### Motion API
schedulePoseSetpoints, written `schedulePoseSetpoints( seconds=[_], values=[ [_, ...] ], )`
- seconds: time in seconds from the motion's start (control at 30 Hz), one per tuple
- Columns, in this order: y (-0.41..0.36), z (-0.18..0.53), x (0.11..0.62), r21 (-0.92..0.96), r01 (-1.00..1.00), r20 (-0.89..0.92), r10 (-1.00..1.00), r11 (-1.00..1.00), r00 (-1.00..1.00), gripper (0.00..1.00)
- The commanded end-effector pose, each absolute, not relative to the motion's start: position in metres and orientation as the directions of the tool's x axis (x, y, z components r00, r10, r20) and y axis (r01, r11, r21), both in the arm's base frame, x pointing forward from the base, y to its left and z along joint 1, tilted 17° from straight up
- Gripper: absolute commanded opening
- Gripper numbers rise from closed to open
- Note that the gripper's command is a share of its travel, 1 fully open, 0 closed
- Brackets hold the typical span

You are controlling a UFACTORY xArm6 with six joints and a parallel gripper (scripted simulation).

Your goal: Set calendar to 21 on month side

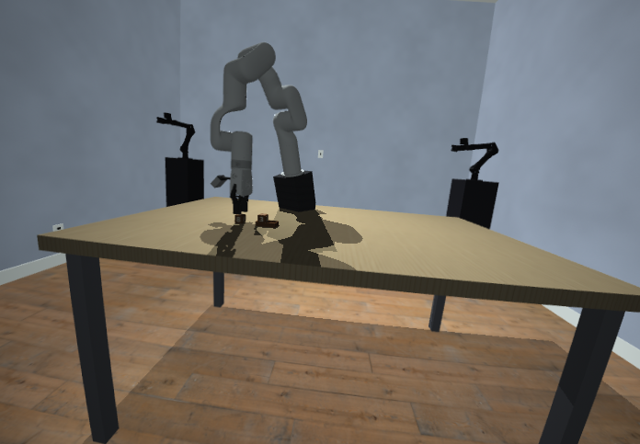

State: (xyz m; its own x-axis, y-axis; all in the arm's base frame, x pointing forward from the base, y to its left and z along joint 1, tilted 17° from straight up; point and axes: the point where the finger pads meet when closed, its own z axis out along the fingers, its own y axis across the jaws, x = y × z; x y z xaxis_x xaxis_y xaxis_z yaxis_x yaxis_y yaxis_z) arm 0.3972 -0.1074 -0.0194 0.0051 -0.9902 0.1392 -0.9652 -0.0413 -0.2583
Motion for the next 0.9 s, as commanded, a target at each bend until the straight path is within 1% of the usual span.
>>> schedulePoseSetpoints(
  seconds=[0.0, 0.57, 0.87],
  values=[
    [-0.108, -0.019, 0.398, -0.261, -0.965, 0.14, -0.99, -0.042, 0.005, 0.49],
    [-0.108, -0.024, 0.399, -0.261, -0.965, 0.14, -0.99, -0.042, 0.005, 0.49],
    [-0.11, -0.038, 0.403, -0.261, -0.965, 0.14, -0.99, -0.042, 0.005, 0.49]
  ],
)
